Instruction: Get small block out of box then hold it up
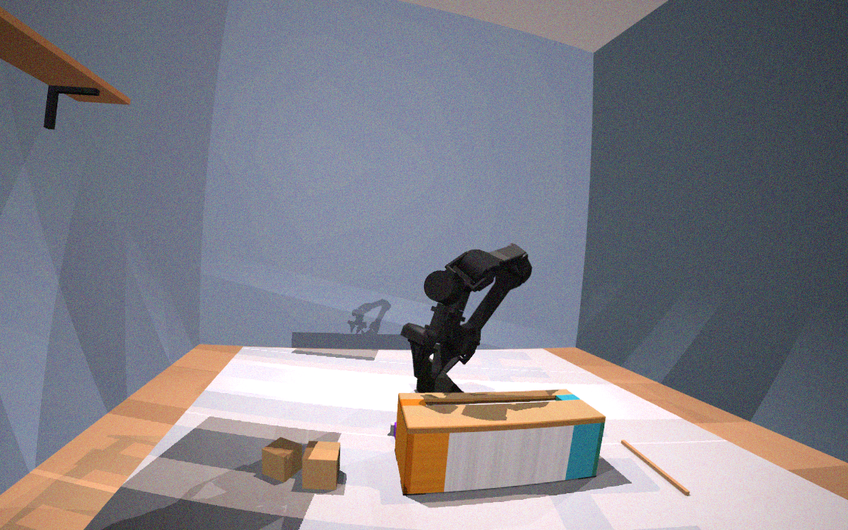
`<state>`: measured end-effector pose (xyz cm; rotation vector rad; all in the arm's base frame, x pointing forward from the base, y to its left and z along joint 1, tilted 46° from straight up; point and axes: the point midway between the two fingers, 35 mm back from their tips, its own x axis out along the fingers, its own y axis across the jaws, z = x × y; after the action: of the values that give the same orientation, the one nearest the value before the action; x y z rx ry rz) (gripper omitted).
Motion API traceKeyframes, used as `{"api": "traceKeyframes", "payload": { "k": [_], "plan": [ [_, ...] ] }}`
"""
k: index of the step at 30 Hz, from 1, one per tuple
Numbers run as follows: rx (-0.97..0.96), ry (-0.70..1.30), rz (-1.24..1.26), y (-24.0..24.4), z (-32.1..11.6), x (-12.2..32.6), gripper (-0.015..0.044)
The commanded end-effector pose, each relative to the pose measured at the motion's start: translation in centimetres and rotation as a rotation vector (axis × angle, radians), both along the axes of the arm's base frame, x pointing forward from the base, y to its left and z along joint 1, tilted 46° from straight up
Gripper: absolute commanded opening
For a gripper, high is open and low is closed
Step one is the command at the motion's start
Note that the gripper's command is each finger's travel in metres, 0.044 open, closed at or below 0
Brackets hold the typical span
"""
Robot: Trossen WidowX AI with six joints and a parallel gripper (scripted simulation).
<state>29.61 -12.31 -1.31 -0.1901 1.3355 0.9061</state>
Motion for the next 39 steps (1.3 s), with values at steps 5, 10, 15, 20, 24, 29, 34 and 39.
{"api": "traceKeyframes", "payload": {
  "k": [5,10,15,20,24,29,34,39],
  "plan": [
    [0.099,0.513,-1.028,-1.1,-1.2,-1.3,0.0285],
    [0.124,0.648,-1.258,-1.4,-1.4,-1.5,0.0285],
    [0.157,0.792,-1.488,-1.7,-1.6,-1.8,0.0285],
    [0.184,0.943,-1.708,-2.0,-1.7,-2.0,0.0285],
    [0.212,1.072,-1.882,-2.2,-1.8,-2.2,0.0285],
    [0.238,1.24,-2.09,-2.5,-2.0,-2.5,0.0285],
    [0.269,1.422,-2.289,-2.8,-2.1,-2.7,0.0285],
    [0.288,1.614,-2.477,-3.0,-2.2,-3.0,0.0285]
  ]
}}
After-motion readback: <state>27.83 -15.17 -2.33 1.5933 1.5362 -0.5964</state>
